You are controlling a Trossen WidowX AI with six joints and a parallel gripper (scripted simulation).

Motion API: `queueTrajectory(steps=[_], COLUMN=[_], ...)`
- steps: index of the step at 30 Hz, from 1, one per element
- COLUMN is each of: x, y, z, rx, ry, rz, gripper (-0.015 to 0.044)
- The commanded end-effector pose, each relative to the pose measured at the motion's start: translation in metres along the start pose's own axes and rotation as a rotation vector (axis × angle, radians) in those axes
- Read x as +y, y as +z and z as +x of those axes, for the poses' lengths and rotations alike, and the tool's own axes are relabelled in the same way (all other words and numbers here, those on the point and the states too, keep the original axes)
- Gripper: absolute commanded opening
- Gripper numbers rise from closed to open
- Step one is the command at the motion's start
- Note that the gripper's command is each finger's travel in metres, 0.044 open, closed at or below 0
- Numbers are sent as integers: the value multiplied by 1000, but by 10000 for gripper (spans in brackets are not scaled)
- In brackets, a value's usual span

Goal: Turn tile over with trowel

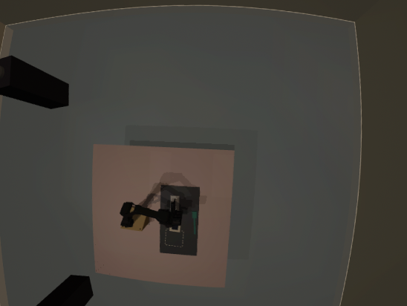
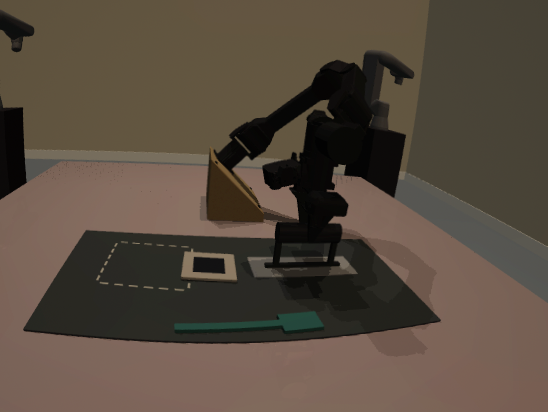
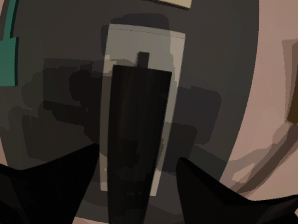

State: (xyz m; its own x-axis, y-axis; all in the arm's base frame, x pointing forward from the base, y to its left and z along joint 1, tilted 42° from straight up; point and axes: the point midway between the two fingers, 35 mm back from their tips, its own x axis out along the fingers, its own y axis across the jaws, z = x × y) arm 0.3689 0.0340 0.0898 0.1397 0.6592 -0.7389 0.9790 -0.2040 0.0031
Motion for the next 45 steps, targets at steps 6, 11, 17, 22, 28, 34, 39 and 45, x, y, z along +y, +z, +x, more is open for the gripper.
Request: queueTrajectory(steps=[6, 11, 17, 22, 28, 34, 39, 45], x=[-1, 2, 4, 4, 4, 4, 4, 4], y=[-1, -2, -2, -2, -2, -2, -3, -3], z=[-41, -42, -40, -32, -22, -13, -5, 3], rx=[2, 0, -1, -2, -1, -1, 0, 0], ry=[12, 12, 12, 12, 12, 12, 12, 12], rz=[16, -30, -52, -52, -52, -52, -52, -52], gripper=[270, 270, 270, 270, 270, 270, 270, 270])
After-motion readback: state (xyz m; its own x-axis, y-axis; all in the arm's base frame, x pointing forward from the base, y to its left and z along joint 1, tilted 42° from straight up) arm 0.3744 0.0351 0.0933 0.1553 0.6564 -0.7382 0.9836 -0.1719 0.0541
